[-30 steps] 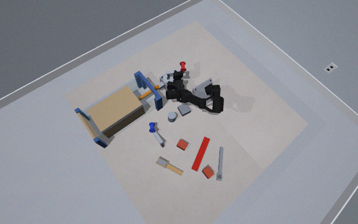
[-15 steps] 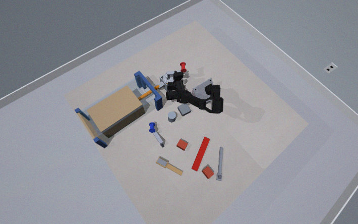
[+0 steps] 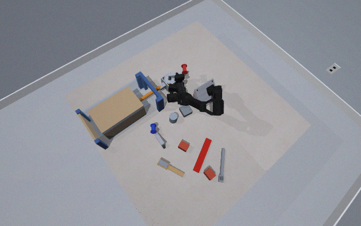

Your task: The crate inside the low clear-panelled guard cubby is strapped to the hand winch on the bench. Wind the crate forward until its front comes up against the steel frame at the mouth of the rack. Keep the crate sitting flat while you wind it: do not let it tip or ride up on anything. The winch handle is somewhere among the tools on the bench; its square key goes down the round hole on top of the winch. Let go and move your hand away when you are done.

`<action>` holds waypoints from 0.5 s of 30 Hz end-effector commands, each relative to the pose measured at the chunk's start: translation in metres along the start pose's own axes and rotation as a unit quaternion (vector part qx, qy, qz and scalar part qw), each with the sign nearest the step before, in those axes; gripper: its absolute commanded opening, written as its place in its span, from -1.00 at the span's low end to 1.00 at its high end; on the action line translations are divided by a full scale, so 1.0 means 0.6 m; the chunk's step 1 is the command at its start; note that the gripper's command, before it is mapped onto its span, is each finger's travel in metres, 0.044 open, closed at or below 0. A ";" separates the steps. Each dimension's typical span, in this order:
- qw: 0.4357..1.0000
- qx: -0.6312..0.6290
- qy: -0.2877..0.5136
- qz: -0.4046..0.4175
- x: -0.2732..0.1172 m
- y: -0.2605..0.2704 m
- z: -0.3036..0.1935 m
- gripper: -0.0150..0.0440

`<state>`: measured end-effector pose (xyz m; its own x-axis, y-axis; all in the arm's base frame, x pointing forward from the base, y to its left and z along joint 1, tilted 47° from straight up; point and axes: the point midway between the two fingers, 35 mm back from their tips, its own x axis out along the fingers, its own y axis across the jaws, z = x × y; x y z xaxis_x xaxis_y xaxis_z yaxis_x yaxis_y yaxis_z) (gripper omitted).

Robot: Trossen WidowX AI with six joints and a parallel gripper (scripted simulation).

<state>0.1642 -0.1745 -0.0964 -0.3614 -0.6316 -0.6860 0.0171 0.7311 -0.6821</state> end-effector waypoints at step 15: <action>1.000 0.001 0.002 0.000 0.000 0.008 0.007 -0.49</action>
<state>0.1661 -0.1711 -0.1009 -0.3676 -0.6270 -0.6868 0.0171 0.7338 -0.6791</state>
